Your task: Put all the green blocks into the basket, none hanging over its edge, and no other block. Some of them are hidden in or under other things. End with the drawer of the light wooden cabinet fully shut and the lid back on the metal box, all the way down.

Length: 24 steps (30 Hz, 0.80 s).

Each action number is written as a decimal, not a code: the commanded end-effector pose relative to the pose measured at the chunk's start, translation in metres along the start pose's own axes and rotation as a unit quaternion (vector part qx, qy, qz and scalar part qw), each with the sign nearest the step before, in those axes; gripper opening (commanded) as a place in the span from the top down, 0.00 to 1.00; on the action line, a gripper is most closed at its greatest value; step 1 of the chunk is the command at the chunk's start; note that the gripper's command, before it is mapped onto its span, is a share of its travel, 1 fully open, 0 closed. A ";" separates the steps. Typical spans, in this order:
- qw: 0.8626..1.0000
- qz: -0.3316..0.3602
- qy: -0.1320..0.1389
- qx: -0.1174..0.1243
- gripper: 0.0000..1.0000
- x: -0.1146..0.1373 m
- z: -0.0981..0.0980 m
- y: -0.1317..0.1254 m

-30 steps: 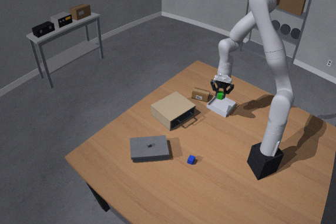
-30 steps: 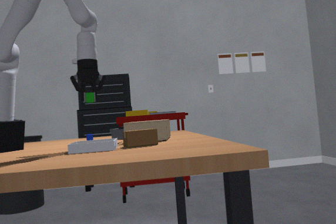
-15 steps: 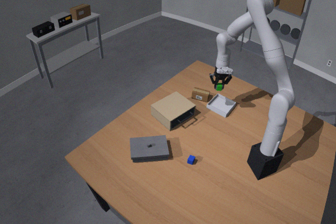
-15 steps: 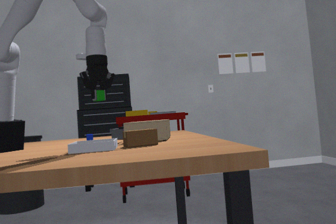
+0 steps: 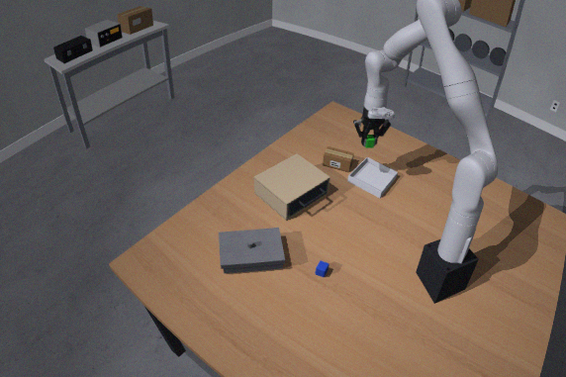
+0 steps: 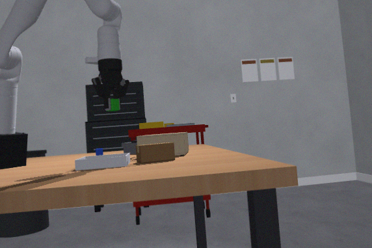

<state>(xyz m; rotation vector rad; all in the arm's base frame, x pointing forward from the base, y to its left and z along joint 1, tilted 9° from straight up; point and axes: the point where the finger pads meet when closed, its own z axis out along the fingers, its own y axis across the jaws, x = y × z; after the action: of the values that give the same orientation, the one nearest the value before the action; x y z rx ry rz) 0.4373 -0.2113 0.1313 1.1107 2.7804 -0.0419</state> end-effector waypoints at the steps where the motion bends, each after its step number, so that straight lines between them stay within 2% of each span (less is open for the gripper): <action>1: 1.000 0.000 -0.001 0.000 0.90 -0.001 -0.001 0.000; 24: 1.000 -0.001 0.000 0.000 0.90 -0.001 0.005 0.000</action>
<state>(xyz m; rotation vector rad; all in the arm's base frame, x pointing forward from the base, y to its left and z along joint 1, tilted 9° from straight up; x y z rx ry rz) 0.4380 -0.2118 0.1257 1.1088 2.7822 -0.0419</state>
